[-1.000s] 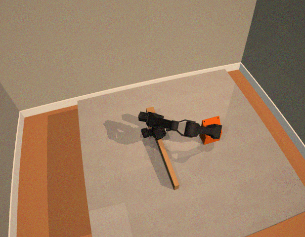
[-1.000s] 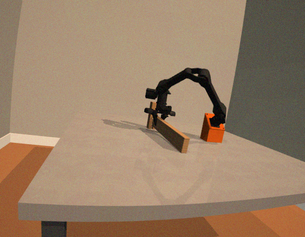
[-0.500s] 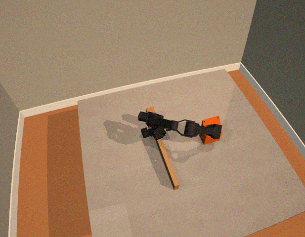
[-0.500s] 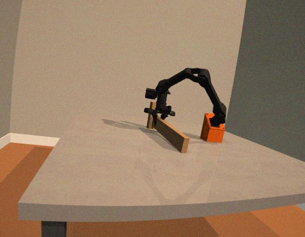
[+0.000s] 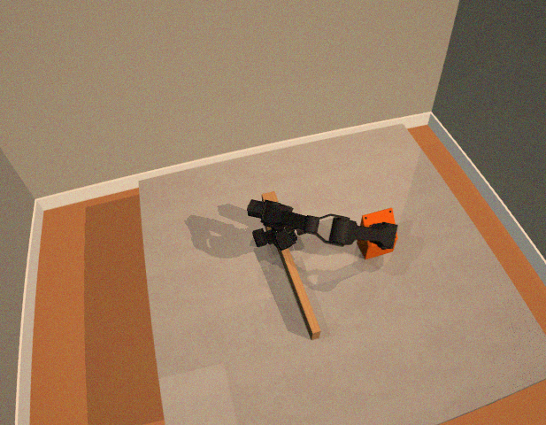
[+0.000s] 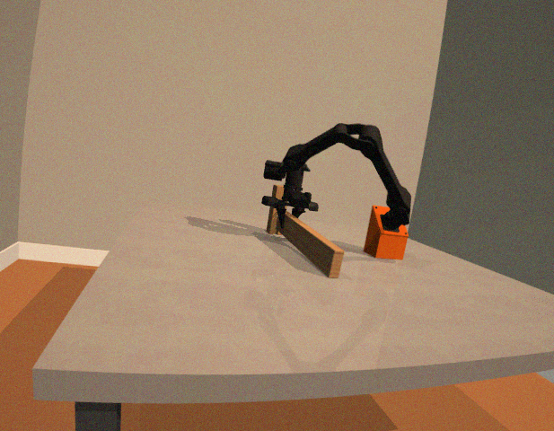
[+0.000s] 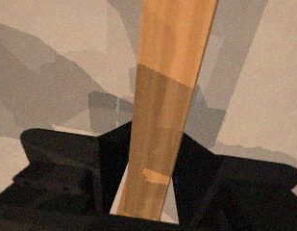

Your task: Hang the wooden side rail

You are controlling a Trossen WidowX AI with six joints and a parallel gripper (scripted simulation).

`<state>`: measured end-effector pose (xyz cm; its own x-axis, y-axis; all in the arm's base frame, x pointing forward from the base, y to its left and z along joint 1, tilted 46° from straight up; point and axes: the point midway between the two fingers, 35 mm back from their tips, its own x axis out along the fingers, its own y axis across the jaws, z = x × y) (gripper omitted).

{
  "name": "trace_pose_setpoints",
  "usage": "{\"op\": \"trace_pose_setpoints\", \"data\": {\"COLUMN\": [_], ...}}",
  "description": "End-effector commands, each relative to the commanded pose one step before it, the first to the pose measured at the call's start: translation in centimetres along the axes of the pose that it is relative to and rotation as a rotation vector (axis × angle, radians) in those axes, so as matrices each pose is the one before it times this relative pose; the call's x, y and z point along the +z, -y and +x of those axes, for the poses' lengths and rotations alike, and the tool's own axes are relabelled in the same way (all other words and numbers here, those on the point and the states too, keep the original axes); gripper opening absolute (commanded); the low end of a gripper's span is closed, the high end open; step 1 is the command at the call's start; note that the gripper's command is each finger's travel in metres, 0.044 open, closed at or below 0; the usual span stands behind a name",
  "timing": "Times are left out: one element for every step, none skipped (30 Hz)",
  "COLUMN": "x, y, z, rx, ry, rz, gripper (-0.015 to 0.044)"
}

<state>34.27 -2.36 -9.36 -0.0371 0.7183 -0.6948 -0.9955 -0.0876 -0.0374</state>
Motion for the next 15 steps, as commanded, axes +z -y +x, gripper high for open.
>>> {"op": "trace_pose_setpoints", "data": {"x": [-0.44,-0.011,-0.011,-0.007,-0.008,-0.008,-0.008,-0.008,-0.008,-0.008,-0.008,-0.008,-0.008,-0.008,-0.008], "y": [0.0,0.003,0.007,0.007,0.007,0.007,0.007,0.007,0.007,0.007,0.007,0.007,0.007,0.007,0.007], "z": [-0.288,-0.003,-0.007,-0.007,-0.007,-0.008,-0.008,-0.008,-0.008,-0.008,-0.008,-0.008,-0.008,-0.008,-0.008], "rx": [-0.00517,0.0,0.0,0.0,0.0,0.0,0.0,0.0,0.0,0.0,0.0,0.0,0.0,0.0,0.0], "ry": [-0.01213,-0.00001,-0.00001,-0.00001,-0.00001,-0.00001,-0.00001,-0.00001,-0.00001,-0.00001,-0.00001,-0.00001,-0.00001,-0.00001,-0.00001], "rz": [-0.0038,0.0,0.0,0.0,0.0,0.0,0.0,0.0,0.0,0.0,0.0,0.0,0.0,0.0,0.0], "gripper": [0.0,0.0,0.0,0.0,0.0,0.0,0.0,0.0,0.0,0.0,0.0,0.0,0.0,0.0,0.0]}}
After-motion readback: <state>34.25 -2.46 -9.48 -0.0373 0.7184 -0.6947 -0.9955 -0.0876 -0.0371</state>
